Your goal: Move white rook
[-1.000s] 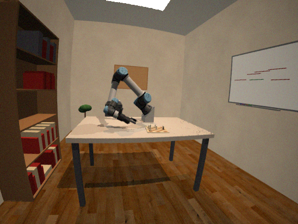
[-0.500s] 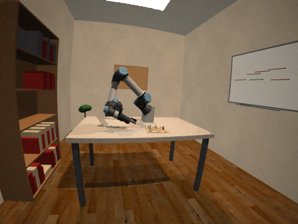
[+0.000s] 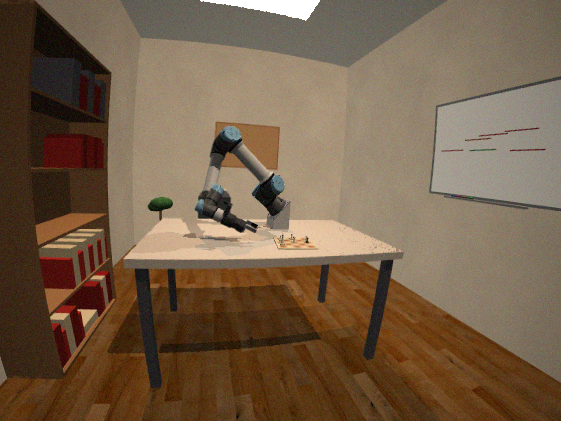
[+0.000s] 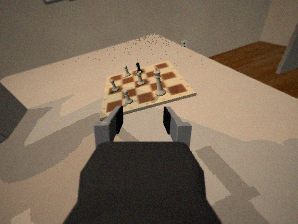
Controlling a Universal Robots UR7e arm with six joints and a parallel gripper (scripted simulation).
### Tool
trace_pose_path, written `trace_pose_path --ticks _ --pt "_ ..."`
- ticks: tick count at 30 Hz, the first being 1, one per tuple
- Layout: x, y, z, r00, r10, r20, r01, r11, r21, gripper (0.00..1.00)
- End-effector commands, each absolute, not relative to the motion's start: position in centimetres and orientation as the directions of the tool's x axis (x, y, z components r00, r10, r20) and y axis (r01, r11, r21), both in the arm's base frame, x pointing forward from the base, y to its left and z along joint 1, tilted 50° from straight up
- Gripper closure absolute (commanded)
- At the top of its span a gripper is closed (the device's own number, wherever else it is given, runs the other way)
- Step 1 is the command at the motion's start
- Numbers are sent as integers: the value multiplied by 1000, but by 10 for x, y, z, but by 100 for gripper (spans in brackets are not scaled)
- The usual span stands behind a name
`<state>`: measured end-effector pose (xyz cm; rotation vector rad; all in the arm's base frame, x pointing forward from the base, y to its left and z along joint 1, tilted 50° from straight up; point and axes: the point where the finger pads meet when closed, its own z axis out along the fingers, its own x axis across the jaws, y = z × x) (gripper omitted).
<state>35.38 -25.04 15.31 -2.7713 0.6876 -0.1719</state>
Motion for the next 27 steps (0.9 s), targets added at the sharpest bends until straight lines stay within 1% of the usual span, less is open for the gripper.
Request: trace_pose_path --ticks 1,21,27 --pt "354 -250 153 880 -473 48 -439 -848 -297 0" --pt "354 -250 154 880 -473 48 -440 -848 -297 0" --pt "356 -237 165 879 -474 47 -441 -847 -298 0"
